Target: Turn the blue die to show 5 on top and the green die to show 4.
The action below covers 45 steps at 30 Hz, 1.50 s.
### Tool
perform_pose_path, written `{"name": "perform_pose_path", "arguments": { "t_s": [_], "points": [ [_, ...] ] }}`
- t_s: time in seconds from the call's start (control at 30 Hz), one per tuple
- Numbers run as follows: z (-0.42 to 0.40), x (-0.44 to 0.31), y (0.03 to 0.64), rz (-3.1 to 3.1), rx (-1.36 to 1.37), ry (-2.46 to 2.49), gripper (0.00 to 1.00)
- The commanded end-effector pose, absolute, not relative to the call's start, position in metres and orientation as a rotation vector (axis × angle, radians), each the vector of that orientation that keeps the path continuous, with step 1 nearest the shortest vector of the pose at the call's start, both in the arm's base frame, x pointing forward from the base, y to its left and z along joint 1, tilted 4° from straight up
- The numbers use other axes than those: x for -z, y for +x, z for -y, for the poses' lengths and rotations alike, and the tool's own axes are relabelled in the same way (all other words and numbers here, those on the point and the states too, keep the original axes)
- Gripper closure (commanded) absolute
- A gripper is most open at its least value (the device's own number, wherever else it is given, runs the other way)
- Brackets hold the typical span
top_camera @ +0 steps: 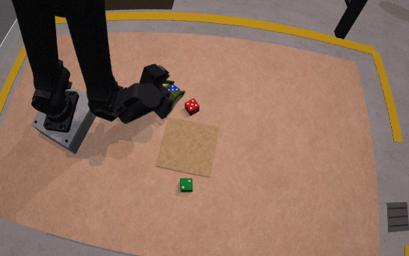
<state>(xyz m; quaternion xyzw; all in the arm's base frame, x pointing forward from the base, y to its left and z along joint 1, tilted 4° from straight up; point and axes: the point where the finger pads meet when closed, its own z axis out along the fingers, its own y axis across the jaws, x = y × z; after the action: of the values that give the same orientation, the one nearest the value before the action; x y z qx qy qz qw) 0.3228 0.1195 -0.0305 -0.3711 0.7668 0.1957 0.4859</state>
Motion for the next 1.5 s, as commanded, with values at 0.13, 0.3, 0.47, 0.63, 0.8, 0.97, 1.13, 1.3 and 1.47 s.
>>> {"name": "perform_pose_path", "arguments": {
  "t_s": [0.13,0.3,0.47,0.63,0.8,0.97,1.13,1.3,1.47],
  "points": [
    [-0.115,0.028,0.329,-1.848,-0.461,-0.884,0.55],
    [-0.115,0.028,0.329,-1.848,-0.461,-0.884,0.55],
    [-0.115,0.028,0.329,-1.848,-0.461,-0.884,0.55],
    [-0.115,0.028,0.329,-1.848,-0.461,-0.884,0.55],
    [-0.115,0.028,0.329,-1.848,-0.461,-0.884,0.55],
    [-0.111,0.022,0.321,-1.847,-0.457,-0.899,0.55],
    [-0.104,0.018,0.315,-1.847,-0.457,-0.899,0.55],
    [-0.092,0.010,0.303,-1.848,-0.457,-0.900,0.55],
    [-0.084,0.004,0.298,-1.845,-0.455,-0.900,0.55]
  ]
}}
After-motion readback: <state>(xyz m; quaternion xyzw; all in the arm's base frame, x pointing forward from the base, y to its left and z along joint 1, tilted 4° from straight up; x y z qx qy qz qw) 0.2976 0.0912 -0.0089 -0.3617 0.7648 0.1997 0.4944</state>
